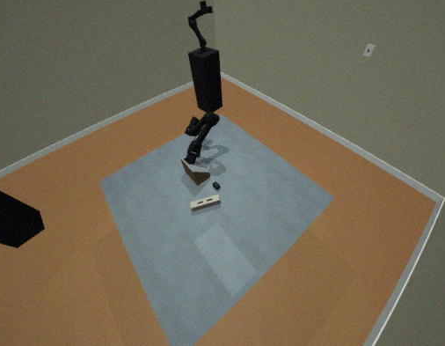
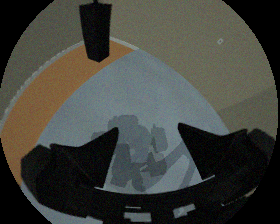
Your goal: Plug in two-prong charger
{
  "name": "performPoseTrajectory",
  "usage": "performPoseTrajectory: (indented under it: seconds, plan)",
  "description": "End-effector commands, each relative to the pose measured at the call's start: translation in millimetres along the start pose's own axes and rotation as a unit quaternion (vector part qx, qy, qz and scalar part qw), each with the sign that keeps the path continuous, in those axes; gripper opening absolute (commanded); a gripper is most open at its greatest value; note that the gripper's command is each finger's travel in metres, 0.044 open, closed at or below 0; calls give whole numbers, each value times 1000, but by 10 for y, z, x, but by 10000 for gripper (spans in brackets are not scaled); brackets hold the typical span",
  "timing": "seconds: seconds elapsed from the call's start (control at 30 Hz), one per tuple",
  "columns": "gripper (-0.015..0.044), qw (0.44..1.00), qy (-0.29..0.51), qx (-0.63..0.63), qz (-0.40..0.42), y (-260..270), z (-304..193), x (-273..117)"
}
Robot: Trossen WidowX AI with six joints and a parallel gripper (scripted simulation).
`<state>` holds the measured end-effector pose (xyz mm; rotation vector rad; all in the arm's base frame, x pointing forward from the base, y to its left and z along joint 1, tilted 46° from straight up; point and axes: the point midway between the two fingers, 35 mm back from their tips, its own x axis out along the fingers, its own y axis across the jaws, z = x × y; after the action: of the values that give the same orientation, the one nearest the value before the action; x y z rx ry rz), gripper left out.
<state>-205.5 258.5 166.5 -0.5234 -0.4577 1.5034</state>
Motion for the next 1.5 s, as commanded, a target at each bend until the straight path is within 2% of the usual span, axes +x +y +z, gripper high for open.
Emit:
performPoseTrajectory:
  seconds: [0.0,1.47]
  plan:
    - [440,1000,3,15,-6,-72,33,111]
    - [440,986,48,125,-97,-1312,-88,1172]
